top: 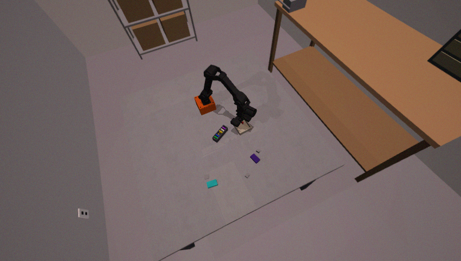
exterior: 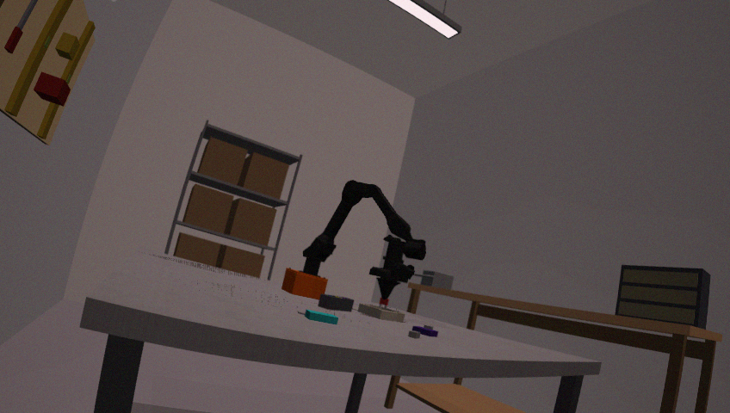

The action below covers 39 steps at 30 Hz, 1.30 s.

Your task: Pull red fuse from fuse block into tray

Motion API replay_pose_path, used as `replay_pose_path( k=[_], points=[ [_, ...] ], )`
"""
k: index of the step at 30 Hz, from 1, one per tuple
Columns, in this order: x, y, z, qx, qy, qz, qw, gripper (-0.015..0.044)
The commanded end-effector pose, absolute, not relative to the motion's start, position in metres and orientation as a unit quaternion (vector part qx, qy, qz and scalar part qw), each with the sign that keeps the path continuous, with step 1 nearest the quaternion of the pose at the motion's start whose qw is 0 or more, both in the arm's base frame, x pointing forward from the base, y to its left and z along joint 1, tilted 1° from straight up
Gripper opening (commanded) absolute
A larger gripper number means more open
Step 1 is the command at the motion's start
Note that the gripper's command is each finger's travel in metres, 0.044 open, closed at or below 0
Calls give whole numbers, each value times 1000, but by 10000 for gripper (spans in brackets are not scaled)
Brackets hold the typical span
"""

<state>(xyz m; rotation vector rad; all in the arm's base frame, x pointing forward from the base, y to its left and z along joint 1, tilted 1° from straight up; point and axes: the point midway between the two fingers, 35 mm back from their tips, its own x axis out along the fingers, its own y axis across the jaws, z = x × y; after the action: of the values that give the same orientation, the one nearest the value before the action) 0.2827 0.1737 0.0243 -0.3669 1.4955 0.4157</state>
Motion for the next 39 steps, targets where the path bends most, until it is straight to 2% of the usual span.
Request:
replay_pose_path(
  k=[1, 3, 16, 20, 39],
  points=[
    [282, 173, 18, -165, 672, 183, 699, 0],
    [282, 173, 18, -165, 672, 183, 699, 0],
    [282, 173, 24, -165, 672, 186, 698, 330],
    [281, 172, 58, -165, 672, 183, 699, 330],
    [280, 172, 55, -165, 673, 186, 696, 330]
  ],
)
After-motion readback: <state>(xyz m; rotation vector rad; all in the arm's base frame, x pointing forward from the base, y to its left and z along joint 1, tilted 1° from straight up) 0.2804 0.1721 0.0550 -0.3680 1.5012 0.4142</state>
